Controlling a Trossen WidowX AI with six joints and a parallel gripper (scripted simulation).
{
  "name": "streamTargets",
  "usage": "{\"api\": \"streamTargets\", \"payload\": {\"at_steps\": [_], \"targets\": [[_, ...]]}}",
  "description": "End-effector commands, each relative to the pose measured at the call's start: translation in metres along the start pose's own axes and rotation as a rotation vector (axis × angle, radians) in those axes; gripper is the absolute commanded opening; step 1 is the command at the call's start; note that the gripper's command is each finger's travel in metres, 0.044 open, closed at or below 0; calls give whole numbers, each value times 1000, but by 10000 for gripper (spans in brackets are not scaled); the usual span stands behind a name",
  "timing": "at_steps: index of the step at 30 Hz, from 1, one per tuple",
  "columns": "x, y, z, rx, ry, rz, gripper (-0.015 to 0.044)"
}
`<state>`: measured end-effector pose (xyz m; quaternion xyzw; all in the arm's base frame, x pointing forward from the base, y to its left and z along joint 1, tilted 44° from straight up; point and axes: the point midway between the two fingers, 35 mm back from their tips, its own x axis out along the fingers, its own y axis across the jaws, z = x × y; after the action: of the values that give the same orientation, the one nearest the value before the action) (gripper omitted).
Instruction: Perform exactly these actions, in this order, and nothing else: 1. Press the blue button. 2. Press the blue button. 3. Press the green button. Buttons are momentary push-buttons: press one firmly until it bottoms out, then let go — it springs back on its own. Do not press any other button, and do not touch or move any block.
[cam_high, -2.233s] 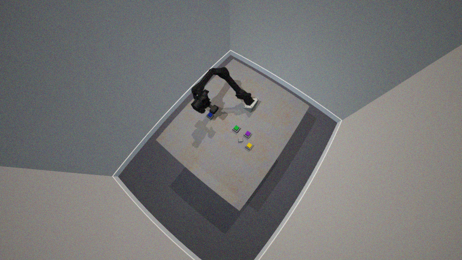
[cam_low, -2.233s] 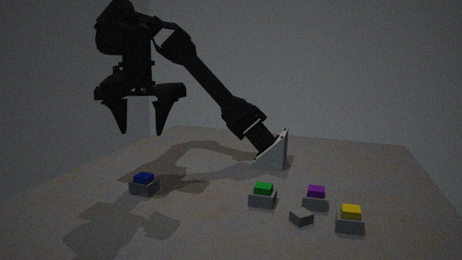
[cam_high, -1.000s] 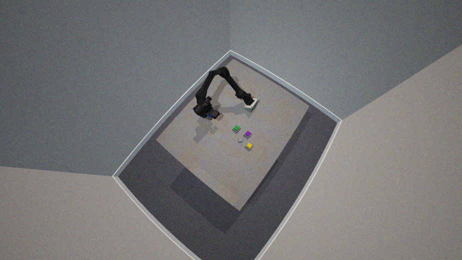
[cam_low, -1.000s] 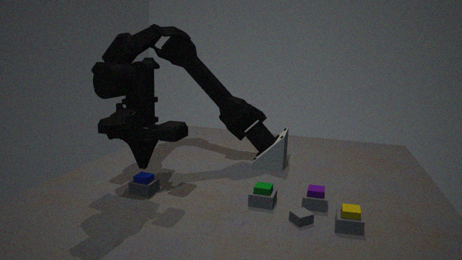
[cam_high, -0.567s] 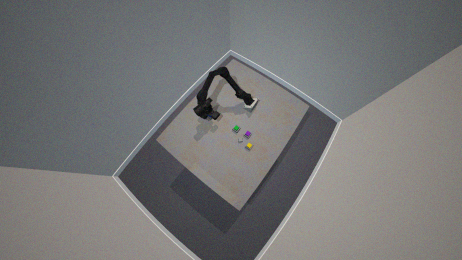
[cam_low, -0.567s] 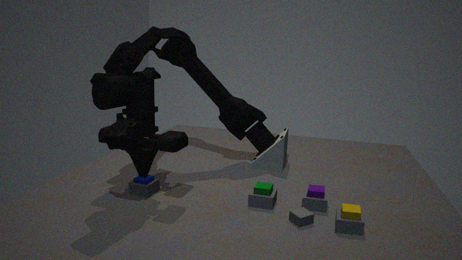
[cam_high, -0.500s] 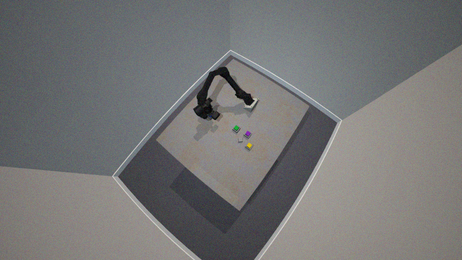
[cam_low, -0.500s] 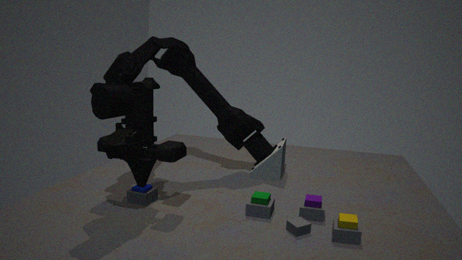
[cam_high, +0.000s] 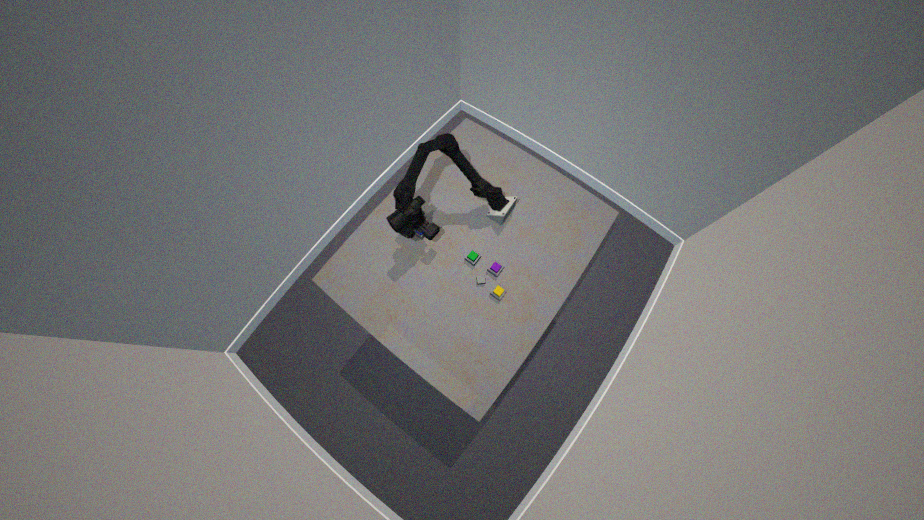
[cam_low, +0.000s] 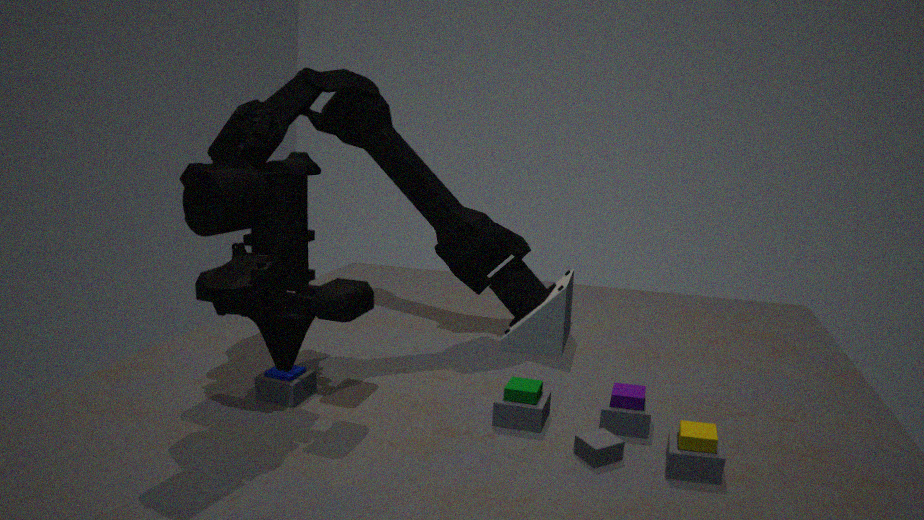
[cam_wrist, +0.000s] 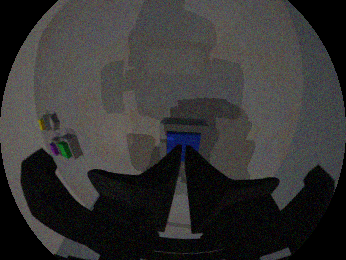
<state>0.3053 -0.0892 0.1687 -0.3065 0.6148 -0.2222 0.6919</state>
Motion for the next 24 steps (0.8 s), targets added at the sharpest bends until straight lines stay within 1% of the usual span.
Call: {"api": "streamTargets", "payload": {"at_steps": [1, 4, 6, 11, 24], "targets": [[-2, 0, 0, 0, 0, 0, 20], [-27, 0, 0, -3, 1, 3, 20], [-34, 0, 0, -4, 2, 4, 20], [-33, 0, 0, -4, 2, 4, 20], [-13, 0, 0, -4, 1, 4, 20]]}}
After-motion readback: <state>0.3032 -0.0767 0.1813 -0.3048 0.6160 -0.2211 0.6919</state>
